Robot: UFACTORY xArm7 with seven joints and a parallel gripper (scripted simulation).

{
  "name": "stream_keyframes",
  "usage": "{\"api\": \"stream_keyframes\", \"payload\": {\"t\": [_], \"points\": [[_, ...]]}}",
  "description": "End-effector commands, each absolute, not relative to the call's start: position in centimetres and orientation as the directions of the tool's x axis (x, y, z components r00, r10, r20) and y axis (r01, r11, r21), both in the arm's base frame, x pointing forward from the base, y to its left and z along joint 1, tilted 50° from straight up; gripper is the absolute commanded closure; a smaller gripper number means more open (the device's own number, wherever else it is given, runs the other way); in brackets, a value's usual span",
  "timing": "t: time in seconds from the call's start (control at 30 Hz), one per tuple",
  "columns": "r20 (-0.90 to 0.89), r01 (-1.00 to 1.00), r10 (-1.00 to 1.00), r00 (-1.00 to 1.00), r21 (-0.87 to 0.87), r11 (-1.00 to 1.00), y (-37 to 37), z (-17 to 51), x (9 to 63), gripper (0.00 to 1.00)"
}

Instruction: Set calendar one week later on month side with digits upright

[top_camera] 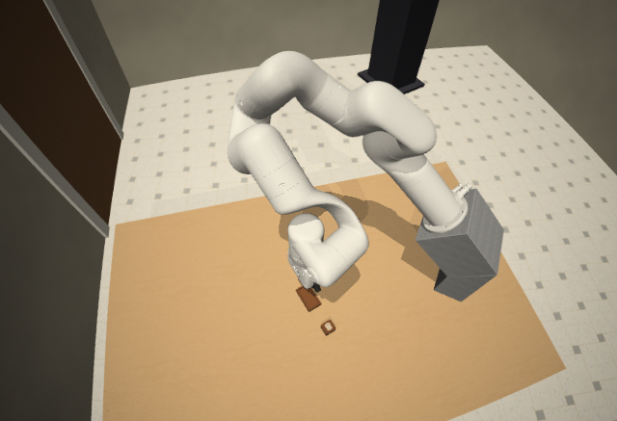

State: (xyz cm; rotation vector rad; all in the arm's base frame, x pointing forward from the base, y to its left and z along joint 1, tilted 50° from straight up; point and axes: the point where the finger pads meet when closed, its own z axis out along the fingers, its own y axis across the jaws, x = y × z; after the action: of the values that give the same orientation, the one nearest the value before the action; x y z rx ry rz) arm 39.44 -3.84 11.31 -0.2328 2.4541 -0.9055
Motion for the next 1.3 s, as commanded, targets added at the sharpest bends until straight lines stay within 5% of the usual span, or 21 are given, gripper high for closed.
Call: {"api": "stream_keyframes", "payload": {"t": [0.0, 1.27], "points": [[-0.404, 0.014, -0.327, -0.854, -0.646, 0.763, -3.9, 11.1, 39.7, 0.71], [-0.404, 0.014, -0.327, -0.854, -0.646, 0.763, -7.2, 7.2, 42.8, 0.71]]}}
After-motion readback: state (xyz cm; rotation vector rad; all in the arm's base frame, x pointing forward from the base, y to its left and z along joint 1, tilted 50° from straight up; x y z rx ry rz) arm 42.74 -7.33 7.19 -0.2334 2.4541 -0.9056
